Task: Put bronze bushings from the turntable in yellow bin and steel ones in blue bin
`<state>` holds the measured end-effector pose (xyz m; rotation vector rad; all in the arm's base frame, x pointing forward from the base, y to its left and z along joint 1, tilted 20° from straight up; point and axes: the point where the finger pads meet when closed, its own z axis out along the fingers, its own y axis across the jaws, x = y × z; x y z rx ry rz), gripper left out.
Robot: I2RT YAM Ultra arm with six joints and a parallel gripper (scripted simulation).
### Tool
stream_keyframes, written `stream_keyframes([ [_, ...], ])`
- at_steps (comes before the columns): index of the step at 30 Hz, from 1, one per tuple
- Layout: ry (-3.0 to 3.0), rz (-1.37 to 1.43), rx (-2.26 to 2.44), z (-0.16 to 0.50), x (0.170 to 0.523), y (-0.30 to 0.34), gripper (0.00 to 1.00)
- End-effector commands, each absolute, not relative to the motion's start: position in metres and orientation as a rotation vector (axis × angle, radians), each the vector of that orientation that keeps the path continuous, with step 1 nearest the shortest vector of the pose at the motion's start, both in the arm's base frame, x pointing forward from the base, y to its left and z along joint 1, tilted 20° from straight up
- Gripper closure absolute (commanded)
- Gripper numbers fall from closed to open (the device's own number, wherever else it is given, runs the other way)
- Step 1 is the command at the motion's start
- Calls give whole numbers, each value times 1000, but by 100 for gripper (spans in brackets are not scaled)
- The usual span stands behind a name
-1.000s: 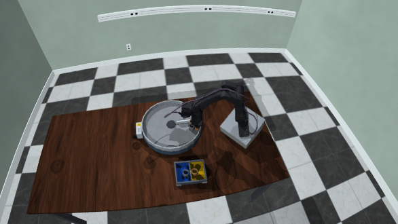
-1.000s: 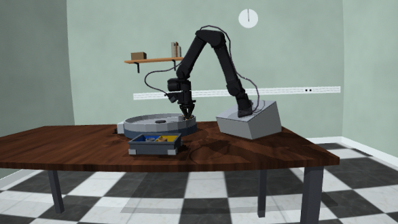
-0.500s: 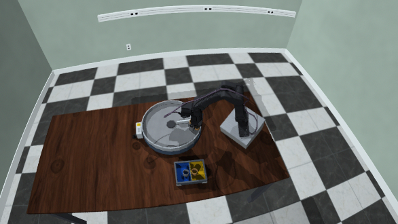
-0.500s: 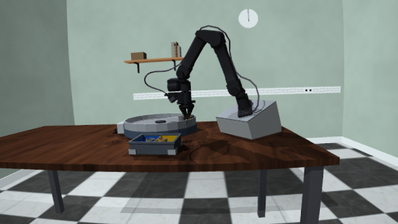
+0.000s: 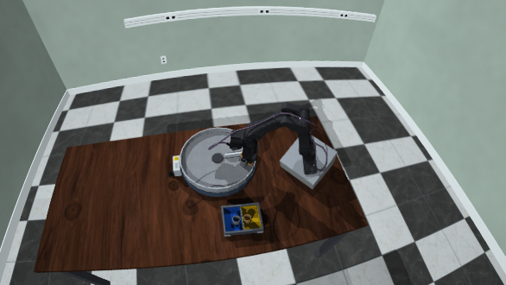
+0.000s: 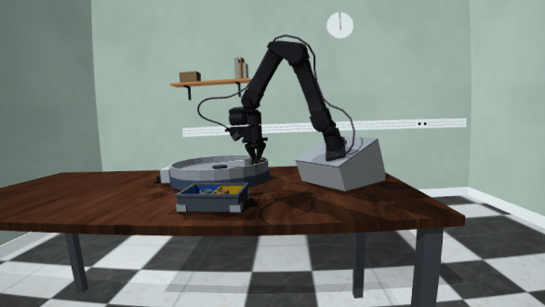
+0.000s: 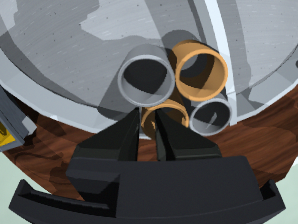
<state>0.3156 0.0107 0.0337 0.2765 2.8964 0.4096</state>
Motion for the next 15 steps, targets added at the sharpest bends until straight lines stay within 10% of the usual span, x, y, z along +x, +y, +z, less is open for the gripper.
stream_keyframes([
  [1,2886,404,282,33,316,10,86],
  [15,2893,405,281,30,318,11,86],
])
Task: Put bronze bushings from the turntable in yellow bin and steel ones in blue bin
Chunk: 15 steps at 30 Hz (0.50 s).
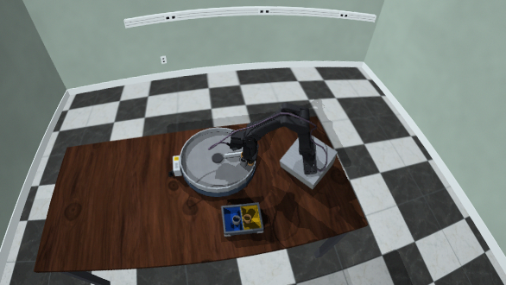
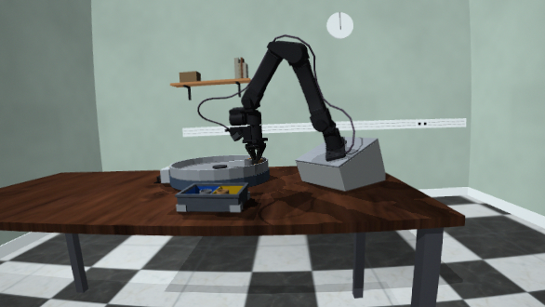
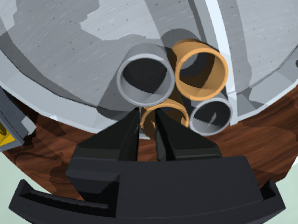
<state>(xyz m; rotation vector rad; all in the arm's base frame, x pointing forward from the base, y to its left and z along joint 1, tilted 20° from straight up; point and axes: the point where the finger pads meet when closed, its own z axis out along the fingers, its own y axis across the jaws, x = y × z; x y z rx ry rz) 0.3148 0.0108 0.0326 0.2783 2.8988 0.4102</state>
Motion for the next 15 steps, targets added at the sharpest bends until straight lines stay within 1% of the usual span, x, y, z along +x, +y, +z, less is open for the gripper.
stream_keyframes([
  [1,2889,404,278,31,318,12,86],
  [15,2878,401,282,33,318,10,86],
])
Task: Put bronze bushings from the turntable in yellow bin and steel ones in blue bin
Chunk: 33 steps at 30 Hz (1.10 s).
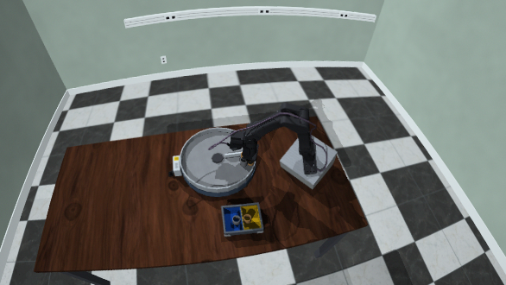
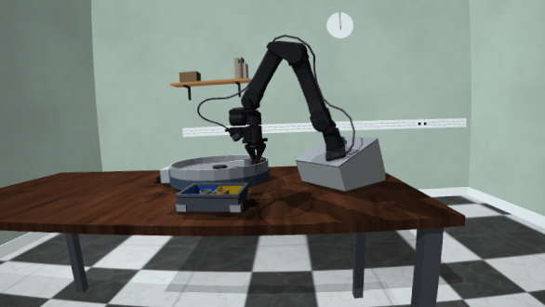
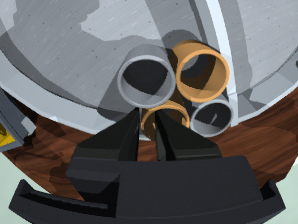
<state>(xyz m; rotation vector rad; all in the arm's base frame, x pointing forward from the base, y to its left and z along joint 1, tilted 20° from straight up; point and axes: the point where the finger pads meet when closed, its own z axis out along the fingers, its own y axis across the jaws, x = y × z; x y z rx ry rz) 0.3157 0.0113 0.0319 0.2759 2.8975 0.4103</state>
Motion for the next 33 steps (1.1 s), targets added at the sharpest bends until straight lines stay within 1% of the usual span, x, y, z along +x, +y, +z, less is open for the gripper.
stream_keyframes([
  [1,2878,401,282,33,318,10,86],
  [23,2878,401,282,33,318,10,86],
  [24,2878,401,282,33,318,10,100],
  [33,2884,393,290,31,317,7,100],
])
